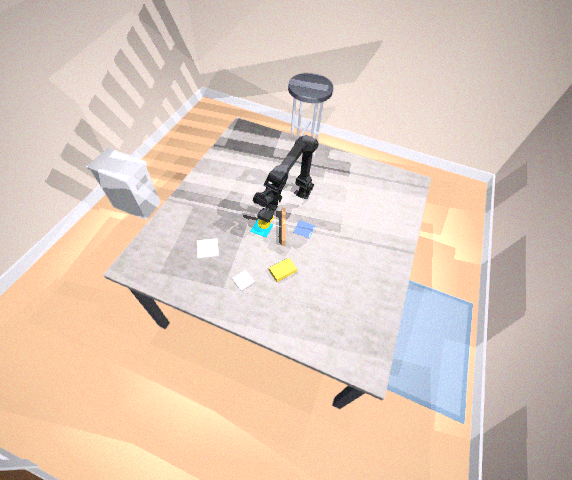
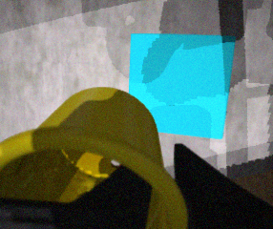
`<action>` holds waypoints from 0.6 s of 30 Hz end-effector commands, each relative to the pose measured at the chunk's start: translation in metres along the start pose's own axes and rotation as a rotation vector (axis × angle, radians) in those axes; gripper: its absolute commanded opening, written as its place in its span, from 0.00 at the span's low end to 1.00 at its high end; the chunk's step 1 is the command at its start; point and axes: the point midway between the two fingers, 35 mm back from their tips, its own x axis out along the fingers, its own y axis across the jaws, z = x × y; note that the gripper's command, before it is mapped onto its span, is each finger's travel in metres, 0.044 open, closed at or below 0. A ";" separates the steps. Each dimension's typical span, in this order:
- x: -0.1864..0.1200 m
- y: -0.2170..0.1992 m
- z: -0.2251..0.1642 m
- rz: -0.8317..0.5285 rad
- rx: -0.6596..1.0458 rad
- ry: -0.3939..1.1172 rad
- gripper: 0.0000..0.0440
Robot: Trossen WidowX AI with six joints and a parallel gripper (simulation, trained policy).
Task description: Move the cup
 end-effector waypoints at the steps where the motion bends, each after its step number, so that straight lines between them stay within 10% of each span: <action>1: 0.014 -0.003 0.008 -0.009 0.016 -0.008 0.00; 18: 0.057 -0.027 0.014 -0.053 0.058 -0.007 0.07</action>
